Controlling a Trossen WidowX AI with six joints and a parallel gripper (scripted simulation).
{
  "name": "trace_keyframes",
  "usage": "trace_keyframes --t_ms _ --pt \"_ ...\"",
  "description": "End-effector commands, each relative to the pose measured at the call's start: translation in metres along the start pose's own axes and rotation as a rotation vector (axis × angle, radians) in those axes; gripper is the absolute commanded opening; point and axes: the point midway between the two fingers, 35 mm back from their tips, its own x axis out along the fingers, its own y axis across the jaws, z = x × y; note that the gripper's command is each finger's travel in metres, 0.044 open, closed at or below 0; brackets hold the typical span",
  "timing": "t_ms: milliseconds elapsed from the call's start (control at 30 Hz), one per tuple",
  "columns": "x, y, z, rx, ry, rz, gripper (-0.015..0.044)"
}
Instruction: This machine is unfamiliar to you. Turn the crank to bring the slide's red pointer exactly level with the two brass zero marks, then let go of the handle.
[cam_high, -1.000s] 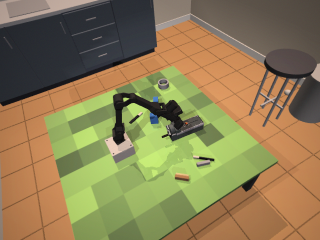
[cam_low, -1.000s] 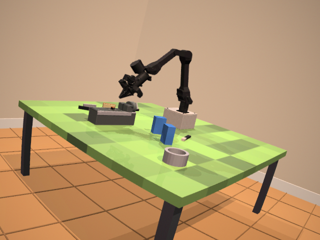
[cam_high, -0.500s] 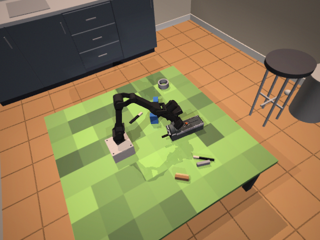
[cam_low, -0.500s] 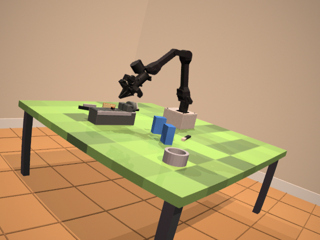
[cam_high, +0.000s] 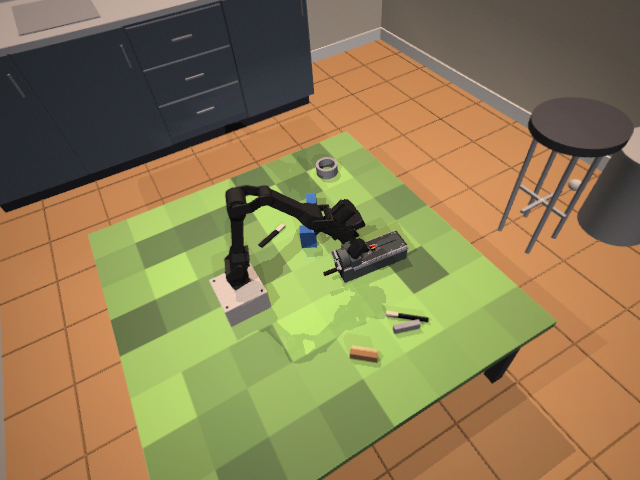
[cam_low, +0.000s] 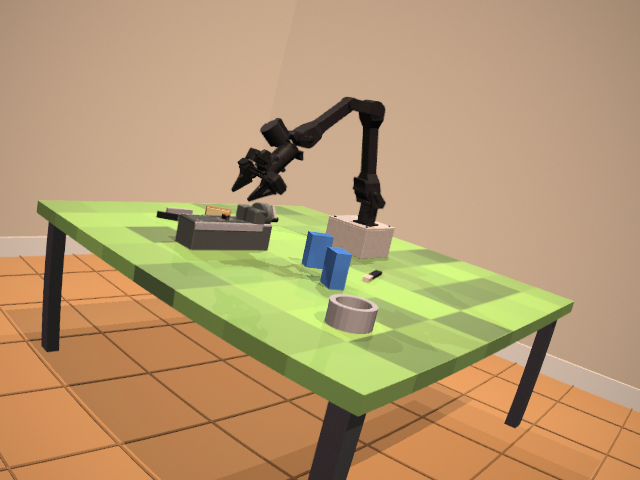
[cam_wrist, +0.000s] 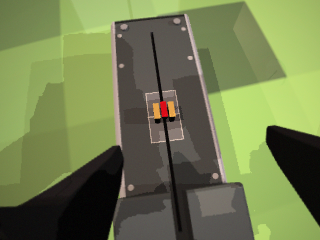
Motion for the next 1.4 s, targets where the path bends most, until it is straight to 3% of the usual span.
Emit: trace_keyframes --t_ms 0,167,1367 --pt "-0.016 -0.003 0.019 -0.001 -0.016 -0.004 0.044" --pt "-0.039 -0.006 0.037 -0.001 -0.016 -0.003 0.044" --pt "-0.039 -0.006 0.037 -0.001 -0.016 -0.003 0.044"
